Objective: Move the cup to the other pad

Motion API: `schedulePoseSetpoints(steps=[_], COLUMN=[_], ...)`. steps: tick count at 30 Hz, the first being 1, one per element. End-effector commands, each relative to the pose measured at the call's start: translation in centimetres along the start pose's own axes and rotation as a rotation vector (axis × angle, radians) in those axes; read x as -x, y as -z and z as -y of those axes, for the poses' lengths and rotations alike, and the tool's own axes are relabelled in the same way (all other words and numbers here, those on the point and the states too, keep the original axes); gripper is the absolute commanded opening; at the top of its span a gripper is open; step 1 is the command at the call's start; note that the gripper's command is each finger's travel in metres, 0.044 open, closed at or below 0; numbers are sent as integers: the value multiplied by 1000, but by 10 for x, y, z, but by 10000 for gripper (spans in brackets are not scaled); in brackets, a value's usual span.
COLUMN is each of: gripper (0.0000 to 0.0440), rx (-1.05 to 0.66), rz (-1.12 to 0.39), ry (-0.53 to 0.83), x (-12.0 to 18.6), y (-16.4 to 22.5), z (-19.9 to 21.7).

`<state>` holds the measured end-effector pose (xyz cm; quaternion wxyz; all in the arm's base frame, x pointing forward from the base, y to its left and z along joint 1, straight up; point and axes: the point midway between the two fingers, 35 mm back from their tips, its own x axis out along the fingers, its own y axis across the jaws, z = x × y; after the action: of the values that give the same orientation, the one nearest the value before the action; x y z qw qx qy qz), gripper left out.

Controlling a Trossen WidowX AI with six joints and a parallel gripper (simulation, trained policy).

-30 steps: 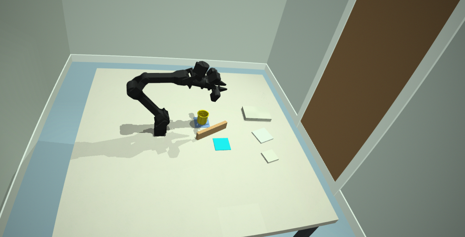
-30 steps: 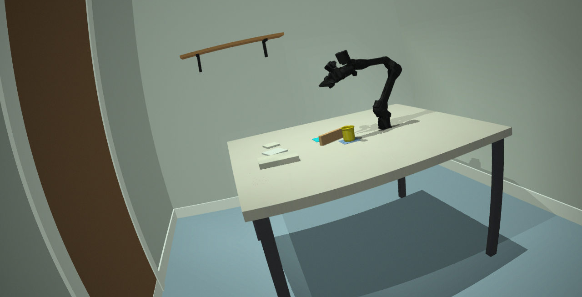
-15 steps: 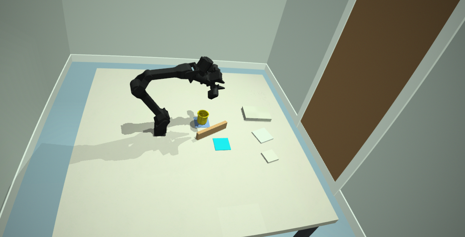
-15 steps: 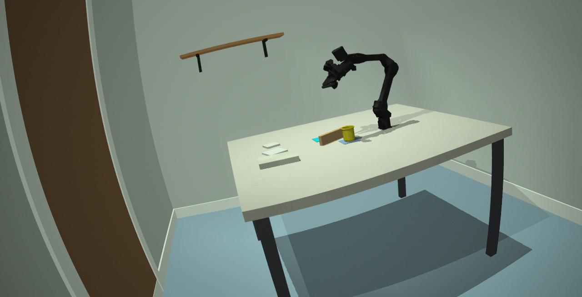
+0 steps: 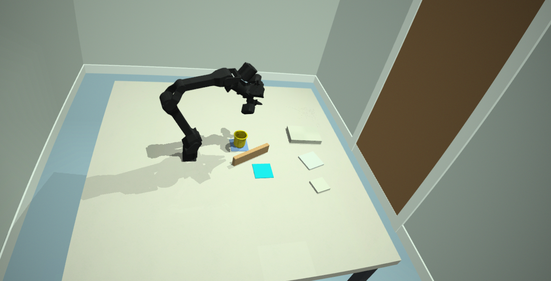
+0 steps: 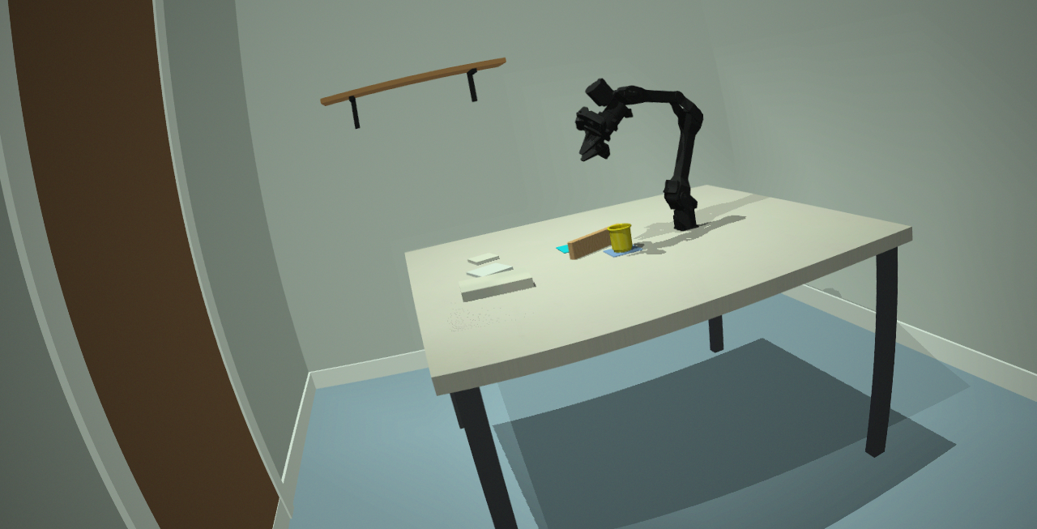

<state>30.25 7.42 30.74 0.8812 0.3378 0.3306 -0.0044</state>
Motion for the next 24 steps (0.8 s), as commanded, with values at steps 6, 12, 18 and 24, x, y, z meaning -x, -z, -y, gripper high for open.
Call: schedulePoseSetpoints(steps=[6, 12, 18, 24], gripper=[160, 163, 163, 158], rx=[-134, -215, -287, -344], rz=[-100, -158, -208, -250], ry=[65, 123, 189, 263], x=[-1, -1, -2, -3], y=[13, 21, 29, 37], z=[-4, -5, -3, 1])
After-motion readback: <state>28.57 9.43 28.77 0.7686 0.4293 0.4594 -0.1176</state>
